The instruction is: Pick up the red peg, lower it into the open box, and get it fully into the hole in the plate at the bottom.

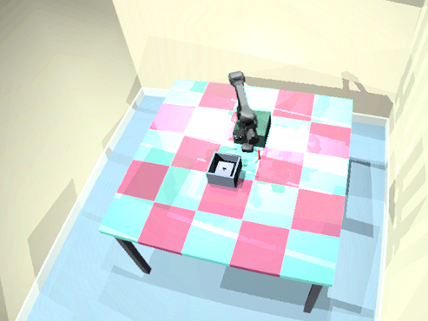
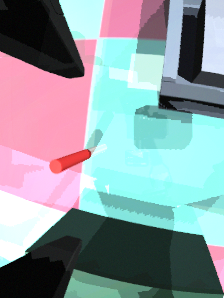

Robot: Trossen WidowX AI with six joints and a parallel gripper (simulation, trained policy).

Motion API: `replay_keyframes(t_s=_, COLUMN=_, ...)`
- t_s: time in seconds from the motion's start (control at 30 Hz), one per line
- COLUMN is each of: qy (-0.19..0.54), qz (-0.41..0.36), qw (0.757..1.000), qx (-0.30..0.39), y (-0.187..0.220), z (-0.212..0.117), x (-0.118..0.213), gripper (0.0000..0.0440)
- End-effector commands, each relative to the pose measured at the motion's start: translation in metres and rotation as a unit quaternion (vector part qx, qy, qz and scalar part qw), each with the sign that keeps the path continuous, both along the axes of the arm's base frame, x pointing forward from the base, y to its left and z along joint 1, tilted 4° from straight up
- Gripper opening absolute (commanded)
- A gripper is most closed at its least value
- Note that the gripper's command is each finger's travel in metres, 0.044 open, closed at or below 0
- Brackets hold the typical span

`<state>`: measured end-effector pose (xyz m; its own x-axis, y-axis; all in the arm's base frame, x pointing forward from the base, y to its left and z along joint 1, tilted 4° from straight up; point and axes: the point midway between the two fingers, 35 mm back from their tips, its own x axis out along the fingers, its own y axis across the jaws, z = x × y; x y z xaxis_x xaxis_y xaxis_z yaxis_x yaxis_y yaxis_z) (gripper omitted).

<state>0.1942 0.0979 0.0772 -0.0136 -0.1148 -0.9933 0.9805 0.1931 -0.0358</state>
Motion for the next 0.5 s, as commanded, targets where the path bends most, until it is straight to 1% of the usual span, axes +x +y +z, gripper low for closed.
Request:
replay_keyframes(t_s=0.0, qy=0.02, qz=0.005, qw=1.0, qx=-0.006, y=0.004, z=-0.015, x=-0.003, gripper=0.044)
replay_keyframes(t_s=0.23, qy=0.032, qz=0.014, qw=0.999, qx=-0.007, y=0.011, z=-0.044, x=-0.004, gripper=0.0436)
replay_keyframes(t_s=0.47, qy=0.024, qz=0.027, qw=0.999, qx=0.001, y=0.019, z=-0.073, x=-0.005, gripper=0.043)
